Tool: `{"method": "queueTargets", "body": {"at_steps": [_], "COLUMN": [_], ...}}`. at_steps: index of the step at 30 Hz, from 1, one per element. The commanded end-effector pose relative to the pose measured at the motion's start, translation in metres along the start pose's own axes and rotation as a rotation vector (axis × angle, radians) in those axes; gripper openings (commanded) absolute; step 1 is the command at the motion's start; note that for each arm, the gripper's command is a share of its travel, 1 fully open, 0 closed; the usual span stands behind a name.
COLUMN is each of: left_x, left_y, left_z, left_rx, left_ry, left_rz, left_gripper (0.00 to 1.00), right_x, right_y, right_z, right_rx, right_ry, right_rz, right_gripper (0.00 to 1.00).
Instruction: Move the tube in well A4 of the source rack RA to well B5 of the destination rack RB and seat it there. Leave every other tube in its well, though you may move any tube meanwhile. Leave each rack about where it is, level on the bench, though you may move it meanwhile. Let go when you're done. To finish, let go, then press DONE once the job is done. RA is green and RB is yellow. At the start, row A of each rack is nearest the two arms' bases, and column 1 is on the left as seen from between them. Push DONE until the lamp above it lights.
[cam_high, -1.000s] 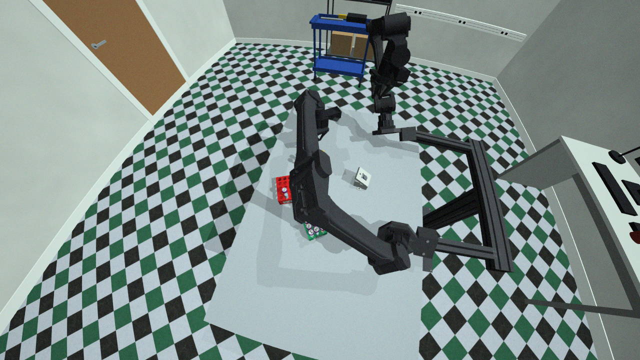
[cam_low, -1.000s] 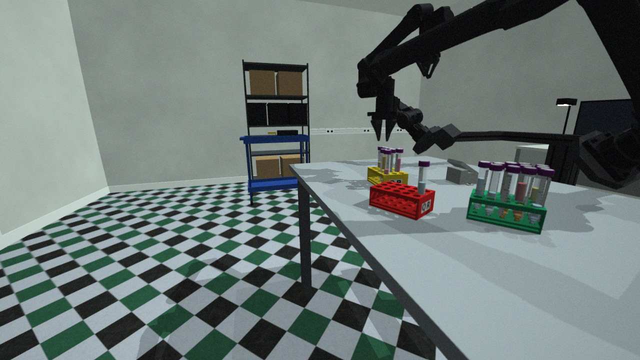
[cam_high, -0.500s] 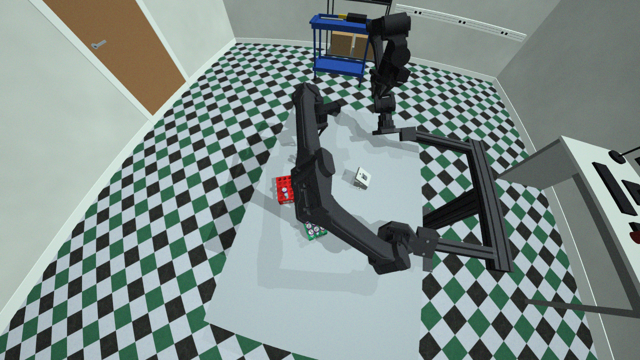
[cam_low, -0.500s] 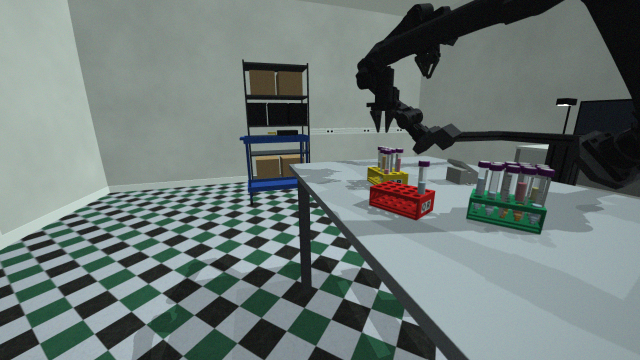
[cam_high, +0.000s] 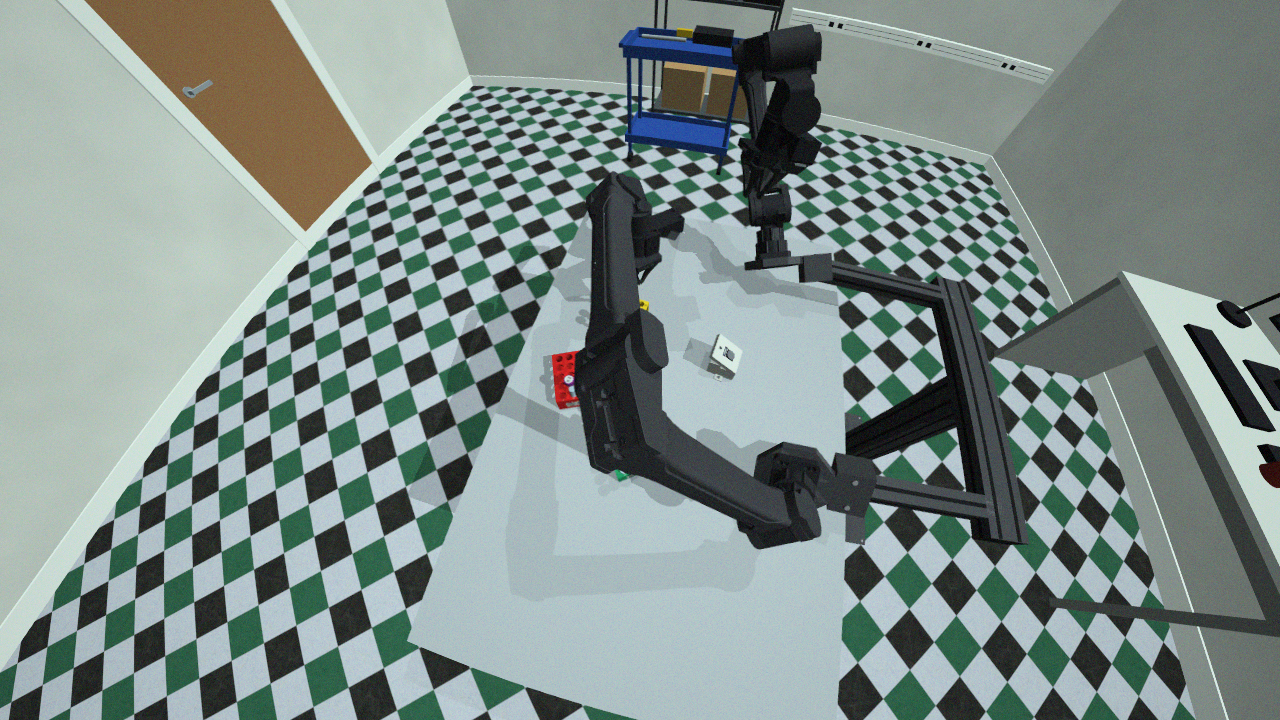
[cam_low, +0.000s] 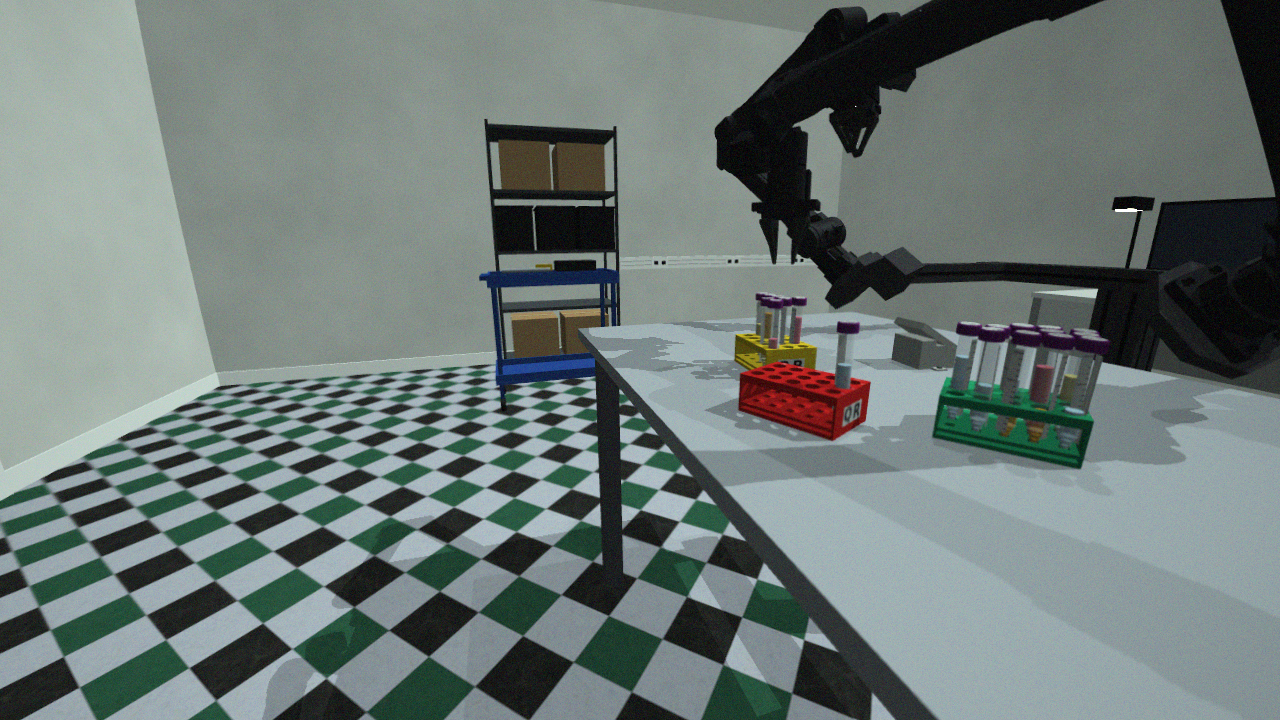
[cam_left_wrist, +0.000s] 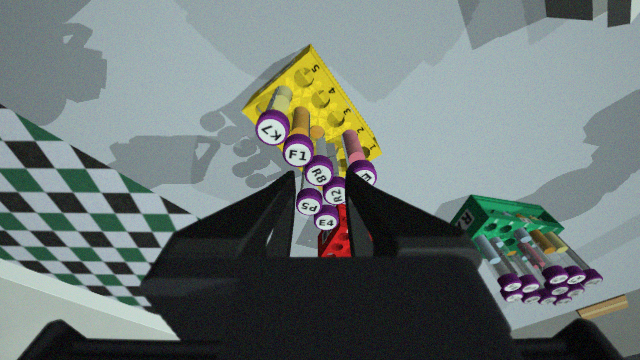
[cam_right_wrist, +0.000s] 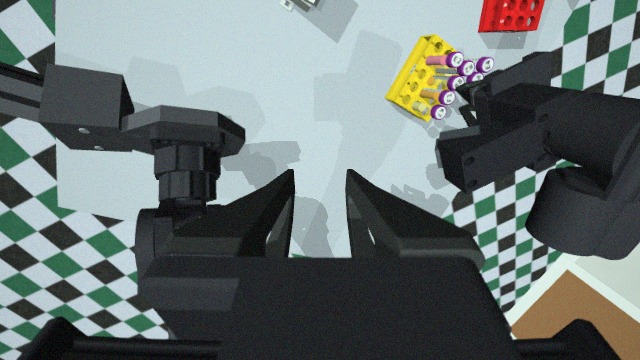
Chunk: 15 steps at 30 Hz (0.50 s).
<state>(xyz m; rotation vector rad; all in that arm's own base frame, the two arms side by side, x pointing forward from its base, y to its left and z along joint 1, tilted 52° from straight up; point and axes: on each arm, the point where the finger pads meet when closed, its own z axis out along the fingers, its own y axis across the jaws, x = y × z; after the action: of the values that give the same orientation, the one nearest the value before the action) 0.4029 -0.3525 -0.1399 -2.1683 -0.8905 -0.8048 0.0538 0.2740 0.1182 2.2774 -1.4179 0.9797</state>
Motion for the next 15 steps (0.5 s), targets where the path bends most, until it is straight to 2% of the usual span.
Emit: {"method": "queueTargets", "body": {"at_steps": [1, 9, 11, 15], "left_x": [0.042, 0.079, 0.079, 0.098], "left_y": [-0.005, -0.042, -0.042, -0.061], "left_z": [-0.008, -0.007, -0.007, -0.007], "left_rx": [-0.026, -0.022, -0.022, -0.02], "left_ry": [-0.027, -0.029, -0.029, -0.029], "left_rz": [-0.216, -0.481, -0.481, -0.614], "left_gripper": [0.3, 0.3, 0.3, 0.3], "right_x": [-0.005, -0.005, -0.005, -0.005], "right_y": [-0.006, -0.006, -0.006, -0.006], "right_z": [-0.011, -0.011, -0.011, -0.011], "right_rx": [0.009, 0.009, 0.009, 0.009], "right_ry": [-0.029, -0.029, -0.029, -0.029], "right_rz": [0.011, 0.011, 0.011, 0.011], "right_gripper": [0.3, 0.3, 0.3, 0.3]}}
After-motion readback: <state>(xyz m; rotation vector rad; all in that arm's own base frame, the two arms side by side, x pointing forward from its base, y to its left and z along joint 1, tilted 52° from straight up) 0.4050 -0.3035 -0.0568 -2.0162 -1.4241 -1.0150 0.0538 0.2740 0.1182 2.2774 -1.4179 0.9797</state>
